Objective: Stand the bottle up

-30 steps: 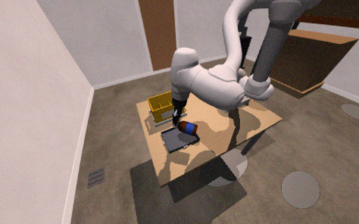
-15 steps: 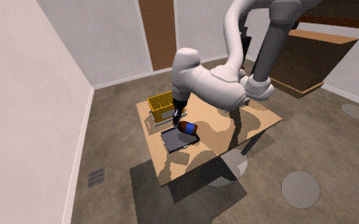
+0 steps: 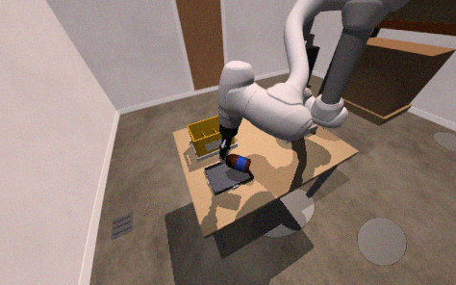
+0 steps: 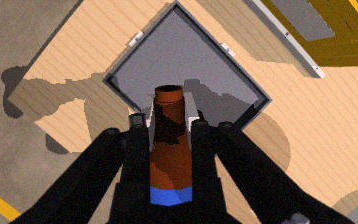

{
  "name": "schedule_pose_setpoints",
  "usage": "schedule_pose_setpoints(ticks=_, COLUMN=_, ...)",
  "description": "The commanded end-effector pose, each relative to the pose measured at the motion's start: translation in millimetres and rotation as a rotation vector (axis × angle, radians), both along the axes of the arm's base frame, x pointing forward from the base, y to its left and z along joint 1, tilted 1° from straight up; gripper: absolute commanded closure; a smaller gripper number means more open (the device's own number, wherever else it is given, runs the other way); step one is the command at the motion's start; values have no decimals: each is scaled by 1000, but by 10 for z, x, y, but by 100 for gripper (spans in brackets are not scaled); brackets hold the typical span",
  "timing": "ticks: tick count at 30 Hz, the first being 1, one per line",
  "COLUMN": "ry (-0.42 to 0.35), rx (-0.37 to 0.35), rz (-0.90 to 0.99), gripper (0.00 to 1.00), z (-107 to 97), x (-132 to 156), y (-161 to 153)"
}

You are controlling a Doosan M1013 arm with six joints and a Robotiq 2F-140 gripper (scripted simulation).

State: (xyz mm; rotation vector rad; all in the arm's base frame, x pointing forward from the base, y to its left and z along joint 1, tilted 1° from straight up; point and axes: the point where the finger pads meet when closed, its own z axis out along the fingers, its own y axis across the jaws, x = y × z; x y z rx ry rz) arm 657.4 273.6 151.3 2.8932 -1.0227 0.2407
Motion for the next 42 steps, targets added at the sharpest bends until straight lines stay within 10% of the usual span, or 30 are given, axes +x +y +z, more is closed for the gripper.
schedule_pose_setpoints(ticks=1, ry=0, rx=0, rz=0, gripper=90, z=1, x=0, y=0)
schedule_pose_setpoints(ticks=42, ry=-79, rx=-71, rz=-2, gripper=90, z=-11, x=-22, y=-1)
